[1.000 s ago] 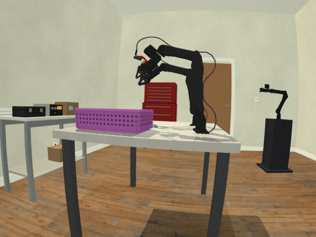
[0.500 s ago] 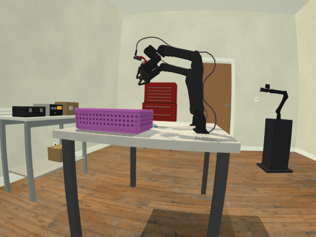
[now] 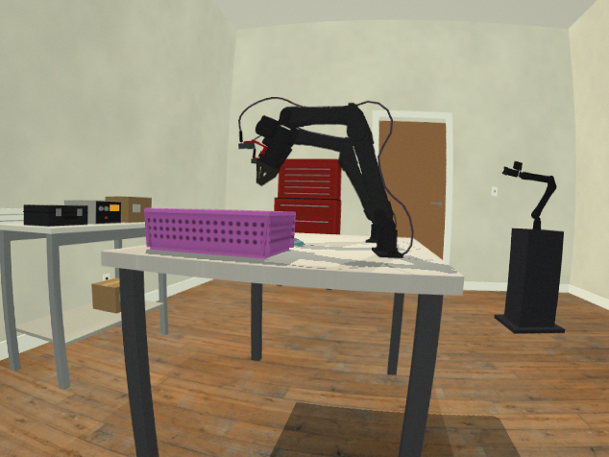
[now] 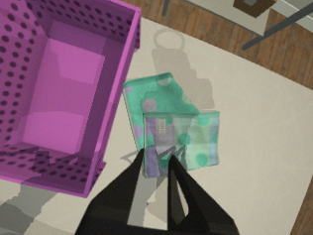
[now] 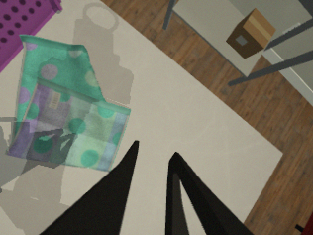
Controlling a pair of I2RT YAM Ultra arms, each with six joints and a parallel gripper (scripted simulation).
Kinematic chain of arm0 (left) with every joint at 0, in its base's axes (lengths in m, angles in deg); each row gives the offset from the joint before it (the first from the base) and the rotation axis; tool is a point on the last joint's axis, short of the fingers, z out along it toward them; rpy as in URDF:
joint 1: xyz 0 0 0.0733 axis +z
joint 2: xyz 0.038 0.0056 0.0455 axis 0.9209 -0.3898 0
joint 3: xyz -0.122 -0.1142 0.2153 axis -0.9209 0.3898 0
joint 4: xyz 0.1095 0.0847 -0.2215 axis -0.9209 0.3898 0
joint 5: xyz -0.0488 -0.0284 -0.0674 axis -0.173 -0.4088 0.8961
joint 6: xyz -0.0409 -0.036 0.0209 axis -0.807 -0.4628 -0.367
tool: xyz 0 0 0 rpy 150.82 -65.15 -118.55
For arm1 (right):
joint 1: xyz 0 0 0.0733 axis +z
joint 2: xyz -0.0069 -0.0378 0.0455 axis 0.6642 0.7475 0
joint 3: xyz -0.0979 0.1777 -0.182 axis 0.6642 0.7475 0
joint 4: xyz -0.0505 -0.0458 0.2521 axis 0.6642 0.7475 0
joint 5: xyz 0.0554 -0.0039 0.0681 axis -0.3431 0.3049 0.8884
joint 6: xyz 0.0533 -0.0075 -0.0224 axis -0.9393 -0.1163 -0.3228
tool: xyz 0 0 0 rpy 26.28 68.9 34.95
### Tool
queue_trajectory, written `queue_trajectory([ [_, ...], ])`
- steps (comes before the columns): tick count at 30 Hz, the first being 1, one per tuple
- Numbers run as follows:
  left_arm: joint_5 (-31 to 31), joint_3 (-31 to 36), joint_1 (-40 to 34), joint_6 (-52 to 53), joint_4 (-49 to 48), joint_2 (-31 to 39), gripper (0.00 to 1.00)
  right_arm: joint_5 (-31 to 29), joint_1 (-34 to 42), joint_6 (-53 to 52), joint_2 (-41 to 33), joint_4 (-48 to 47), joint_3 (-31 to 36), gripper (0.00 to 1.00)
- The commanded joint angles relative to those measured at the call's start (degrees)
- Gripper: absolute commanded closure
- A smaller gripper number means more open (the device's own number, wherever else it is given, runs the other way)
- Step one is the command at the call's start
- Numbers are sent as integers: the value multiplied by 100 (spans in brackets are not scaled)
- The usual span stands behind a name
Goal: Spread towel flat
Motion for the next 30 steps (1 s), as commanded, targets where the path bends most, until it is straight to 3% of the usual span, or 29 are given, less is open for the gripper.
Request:
queue_trajectory([
  [1, 13, -327, 78, -586, 390, -396, 66, 149, 122, 50, 556, 911, -684, 66],
  [5, 110, -644, 127, -1000, 681, -1027, 66, 216, 214, 38, 1370, 1483, -1523, 66],
  [9, 166, -845, 158, -1196, 839, -1370, 66, 194, 277, -82, 1558, 1512, -1535, 66],
  [11, 222, -975, 181, -1298, 897, -1677, 66, 190, 339, -135, 1445, 1196, -1070, 66],
  [17, 208, 81, 220, -1275, -147, -1850, 66, 58, 521, -305, 1392, 125, 88, 66],
  [22, 202, 444, 183, -1252, -683, -1999, 66, 18, 669, -448, 1642, -721, 880, 66],
  [23, 205, 223, 170, -1247, -685, -1757, 66, 14, 676, -457, 1648, -797, 920, 66],
  [30, 186, 225, 168, -1248, -722, -1813, 66, 10, 564, -464, 1406, -911, 757, 66],
])
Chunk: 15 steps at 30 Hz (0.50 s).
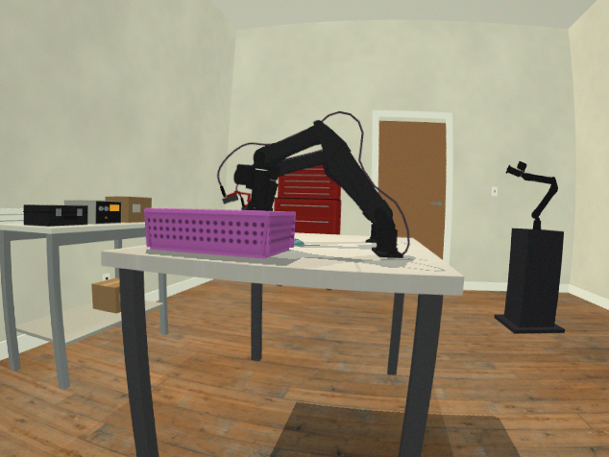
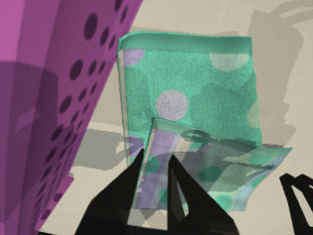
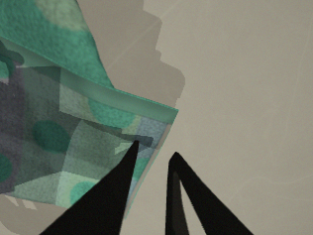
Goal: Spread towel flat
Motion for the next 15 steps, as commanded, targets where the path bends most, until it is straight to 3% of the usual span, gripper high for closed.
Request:
queue_trajectory([
  [1, -2, -183, -14, -40, -206, 78, 66, -42, -77, -63, -259, -287, -132, 66],
  [13, -3, -184, -14, -40, -210, 68, 66, -11, -19, -21, -115, -211, -56, 66],
  [15, -7, 166, -54, -62, -288, 183, 66, -51, 74, -96, -12, -366, 132, 66],
])
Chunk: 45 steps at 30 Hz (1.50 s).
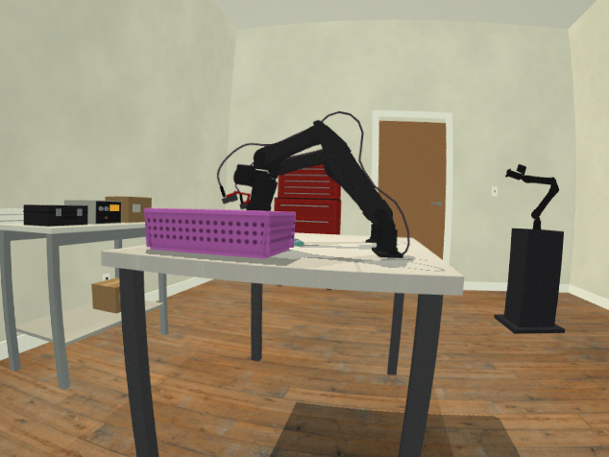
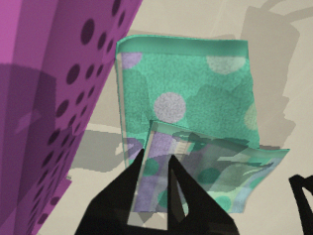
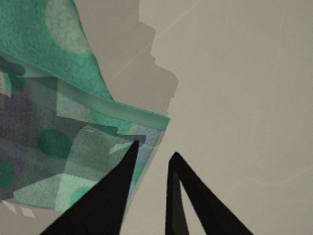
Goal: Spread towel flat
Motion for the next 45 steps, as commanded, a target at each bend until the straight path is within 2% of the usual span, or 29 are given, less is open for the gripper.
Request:
queue_trajectory([
  [1, -10, 120, -54, -49, -160, 179, 66, -23, 87, -70, 62, -132, 144, 66],
  [5, -13, 367, -70, -55, -493, -121, 66, 25, -60, 43, 92, -463, 481, 66],
  [7, -11, 149, -55, -48, -507, -120, 66, 25, -61, 39, 97, -479, 482, 66],
  [8, -8, 542, 6, -9, -750, -214, 66, 64, -90, 72, 131, -667, 691, 66],
  [11, -9, 593, 2, -14, -885, -288, 66, 51, -91, 75, 165, -799, 779, 66],
  [15, -18, 360, 2, -15, -890, -66, 66, 52, -18, 68, 177, -807, 767, 66],
  [16, -34, 653, 9, -8, -947, -284, 66, 13, 51, -35, 198, -905, 807, 66],
  [20, -39, 674, -38, -41, -968, -102, 66, -4, 60, -45, 207, -941, 819, 66],
  [35, -4, 629, -15, -17, -957, -160, 66, 12, 102, -104, 240, -951, 872, 66],
  [36, -4, 629, -15, -17, -957, -160, 73, 12, 102, -104, 240, -951, 872, 66],
  [38, -4, 629, -15, -17, -957, -159, 73, 12, 102, -103, 240, -951, 872, 66],
  [39, -58, 745, -99, -82, -1035, -276, 81, 12, 102, -103, 240, -951, 872, 76],
  [41, -58, 744, -90, -82, -1035, -276, 81, -23, 102, -96, 240, -952, 872, 76],
  [42, -60, 451, -129, -114, -940, -311, 89, -69, 161, -139, 234, -870, 873, 85],
  [44, -61, 484, -65, -114, -927, -314, 89, -71, 161, -139, 232, -870, 874, 85],
  [45, -66, 380, -154, -141, -842, -340, 98, -87, 201, -175, 228, -847, 876, 95],
])
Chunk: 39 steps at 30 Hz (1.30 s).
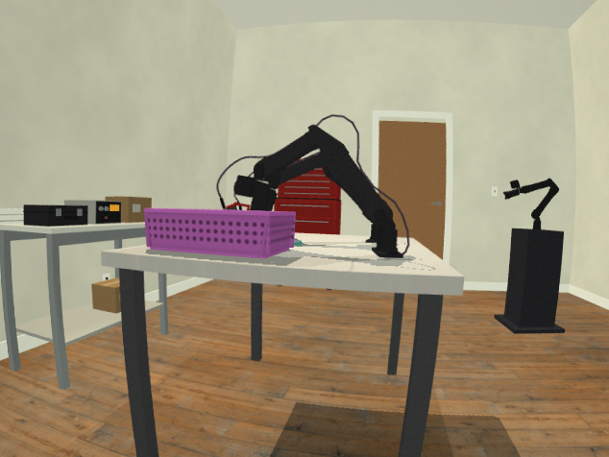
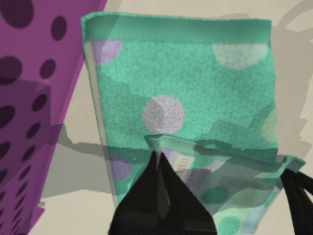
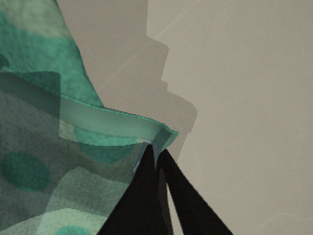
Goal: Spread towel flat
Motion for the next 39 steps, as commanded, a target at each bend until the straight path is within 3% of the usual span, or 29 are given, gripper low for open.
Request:
queue_trajectory([
  [1, -116, -195, -28, -81, 94, -119, 98, -78, 90, -82, 80, 143, 135, 95],
  [4, -116, -199, -25, -81, 98, -122, 98, -77, 91, -83, 81, 144, 134, 95],
  [5, -119, -231, -79, -95, 111, -141, 99, 15, 120, -117, 75, 185, 134, 100],
  [14, -174, 21, 75, 37, 190, 114, 100, -129, 3, 29, 57, 259, 74, 100],
  [21, -206, -271, 97, 59, 376, 247, 100, -146, -63, 65, -73, 395, -16, 100],
  [22, -236, -471, 81, 63, 695, 374, 100, -176, -65, 74, -326, 802, -367, 100],
  [39, -237, -560, 77, 57, 780, 299, 100, -177, -68, 66, -89, 917, -467, 100],
])
